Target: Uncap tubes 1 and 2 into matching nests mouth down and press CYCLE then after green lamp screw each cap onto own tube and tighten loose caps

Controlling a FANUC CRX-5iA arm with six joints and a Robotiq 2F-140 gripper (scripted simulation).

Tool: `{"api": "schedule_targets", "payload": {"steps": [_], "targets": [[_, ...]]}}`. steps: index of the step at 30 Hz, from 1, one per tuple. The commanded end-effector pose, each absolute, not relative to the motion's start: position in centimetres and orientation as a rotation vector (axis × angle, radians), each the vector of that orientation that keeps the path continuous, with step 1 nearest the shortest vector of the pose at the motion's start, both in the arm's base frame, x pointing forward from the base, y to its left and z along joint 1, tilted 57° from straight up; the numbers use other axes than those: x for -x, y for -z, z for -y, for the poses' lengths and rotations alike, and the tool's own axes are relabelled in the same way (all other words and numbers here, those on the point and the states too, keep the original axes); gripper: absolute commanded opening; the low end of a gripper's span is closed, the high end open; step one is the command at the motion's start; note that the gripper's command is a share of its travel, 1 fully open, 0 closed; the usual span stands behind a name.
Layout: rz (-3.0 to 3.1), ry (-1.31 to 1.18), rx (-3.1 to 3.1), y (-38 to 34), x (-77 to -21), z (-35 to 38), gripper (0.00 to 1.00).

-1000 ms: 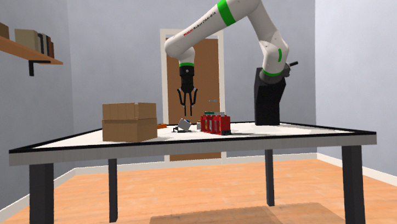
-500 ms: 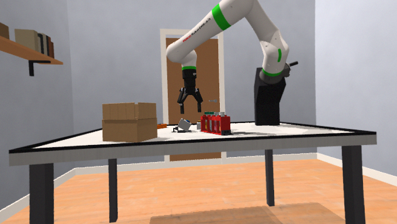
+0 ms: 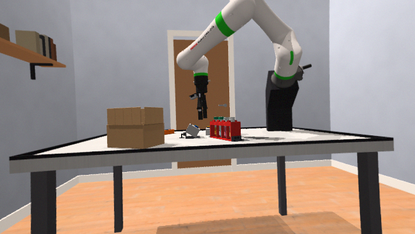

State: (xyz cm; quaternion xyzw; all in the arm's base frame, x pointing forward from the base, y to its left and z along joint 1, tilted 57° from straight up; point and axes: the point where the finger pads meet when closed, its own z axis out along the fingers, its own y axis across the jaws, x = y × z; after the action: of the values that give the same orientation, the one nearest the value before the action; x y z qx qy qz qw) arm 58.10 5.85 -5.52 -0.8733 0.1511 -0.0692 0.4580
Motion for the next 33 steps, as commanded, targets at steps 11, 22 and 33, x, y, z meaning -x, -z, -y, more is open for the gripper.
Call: {"api": "schedule_targets", "payload": {"steps": [11,22,33], "targets": [[-0.254,0.257,2.136,13.6,-56.3,-2.1,1.0],[-0.254,0.257,2.136,13.6,-56.3,-2.1,1.0],[-0.254,0.257,2.136,13.6,-56.3,-2.1,1.0]]}}
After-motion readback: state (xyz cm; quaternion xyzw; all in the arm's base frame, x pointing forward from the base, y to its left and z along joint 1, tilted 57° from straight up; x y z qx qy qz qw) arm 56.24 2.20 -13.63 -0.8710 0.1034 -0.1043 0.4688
